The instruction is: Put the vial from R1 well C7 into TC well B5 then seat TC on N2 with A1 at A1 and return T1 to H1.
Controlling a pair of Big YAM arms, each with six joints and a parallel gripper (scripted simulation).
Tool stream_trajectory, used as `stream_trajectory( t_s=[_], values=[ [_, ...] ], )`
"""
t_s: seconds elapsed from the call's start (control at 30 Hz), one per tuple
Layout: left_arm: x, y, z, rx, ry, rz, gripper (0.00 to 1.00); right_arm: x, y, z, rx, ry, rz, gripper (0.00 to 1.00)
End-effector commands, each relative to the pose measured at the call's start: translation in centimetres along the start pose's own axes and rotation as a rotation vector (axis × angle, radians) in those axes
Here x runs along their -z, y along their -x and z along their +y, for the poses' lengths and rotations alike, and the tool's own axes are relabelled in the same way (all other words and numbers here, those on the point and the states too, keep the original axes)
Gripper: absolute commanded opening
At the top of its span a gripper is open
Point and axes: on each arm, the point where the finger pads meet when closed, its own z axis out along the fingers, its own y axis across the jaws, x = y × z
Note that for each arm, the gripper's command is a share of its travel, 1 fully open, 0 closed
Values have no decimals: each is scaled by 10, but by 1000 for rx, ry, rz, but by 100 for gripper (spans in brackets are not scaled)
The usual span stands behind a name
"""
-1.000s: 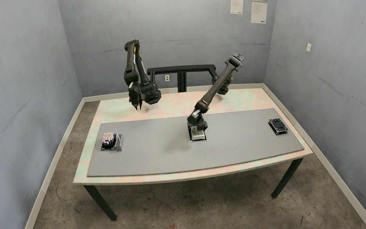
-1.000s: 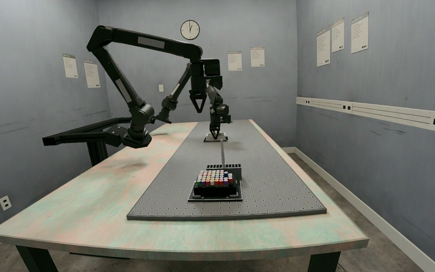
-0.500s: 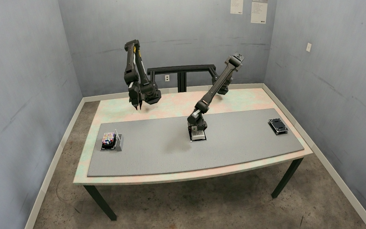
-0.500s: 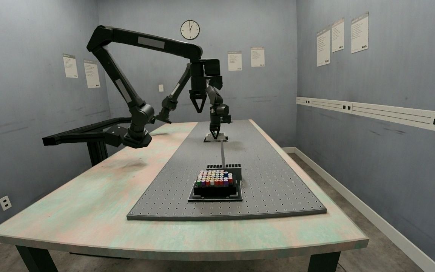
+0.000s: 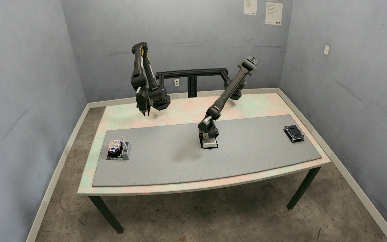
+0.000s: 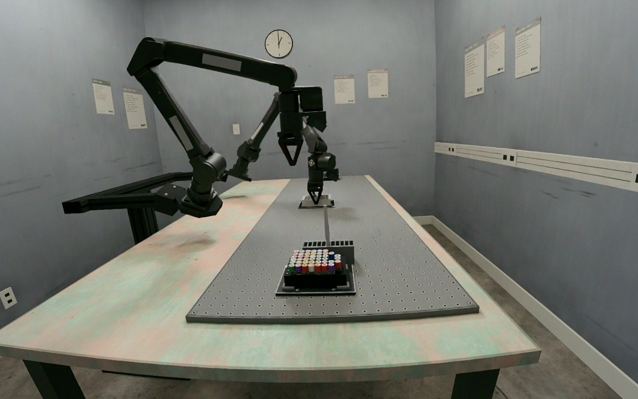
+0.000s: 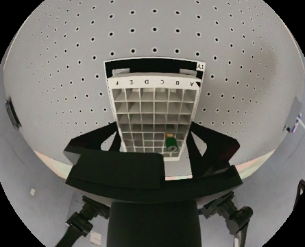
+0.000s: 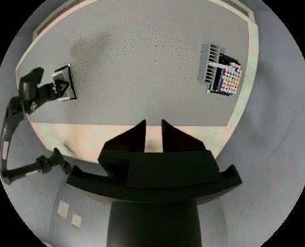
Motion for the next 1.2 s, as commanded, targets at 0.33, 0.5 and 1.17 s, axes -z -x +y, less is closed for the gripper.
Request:
stream_trajectory(
  t_s=[0.33, 0.5, 1.17],
  values=[
    [10, 11, -5, 2, -19, -21, 66, 12, 10, -4, -22, -6, -32, 24],
    [10, 11, -5, 2, -19, -21, 51, 12, 10, -4, -22, -6, -32, 24],
    [10, 11, -5, 2, -19, -21, 0, 12, 10, -4, -22, -6, -32, 24]
  ],
)
